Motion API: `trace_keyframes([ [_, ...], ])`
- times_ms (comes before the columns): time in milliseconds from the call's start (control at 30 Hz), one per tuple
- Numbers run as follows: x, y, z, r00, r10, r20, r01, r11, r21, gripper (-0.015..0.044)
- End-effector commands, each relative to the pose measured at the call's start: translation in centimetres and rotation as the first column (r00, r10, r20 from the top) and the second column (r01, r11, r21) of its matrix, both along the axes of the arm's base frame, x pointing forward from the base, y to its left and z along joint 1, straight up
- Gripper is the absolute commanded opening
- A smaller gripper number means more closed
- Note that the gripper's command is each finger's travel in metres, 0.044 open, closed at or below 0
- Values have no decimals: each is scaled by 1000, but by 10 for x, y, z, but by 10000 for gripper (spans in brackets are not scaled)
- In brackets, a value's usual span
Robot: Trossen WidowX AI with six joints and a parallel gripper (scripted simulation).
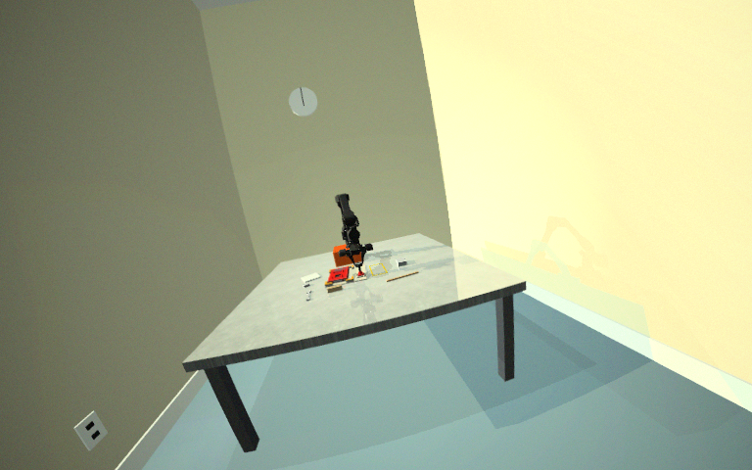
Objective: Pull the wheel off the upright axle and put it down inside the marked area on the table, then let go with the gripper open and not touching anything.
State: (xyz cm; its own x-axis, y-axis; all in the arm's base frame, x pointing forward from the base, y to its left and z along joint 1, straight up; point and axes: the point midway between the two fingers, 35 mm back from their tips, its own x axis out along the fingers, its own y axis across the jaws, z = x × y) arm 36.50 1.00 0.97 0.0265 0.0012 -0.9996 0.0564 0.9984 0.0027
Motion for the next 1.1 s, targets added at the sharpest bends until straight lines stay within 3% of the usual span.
trace_keyframes([
  [0, 1, 0, 4, 1000, 3, 6, -3, 1000, -1, 0],
  [767, -8, 1, 34, 1000, 0, -5, 0, 1000, 0, 0],
  [1067, -24, 49, 37, 1000, 2, -1, -2, 1000, 3, 0],
])
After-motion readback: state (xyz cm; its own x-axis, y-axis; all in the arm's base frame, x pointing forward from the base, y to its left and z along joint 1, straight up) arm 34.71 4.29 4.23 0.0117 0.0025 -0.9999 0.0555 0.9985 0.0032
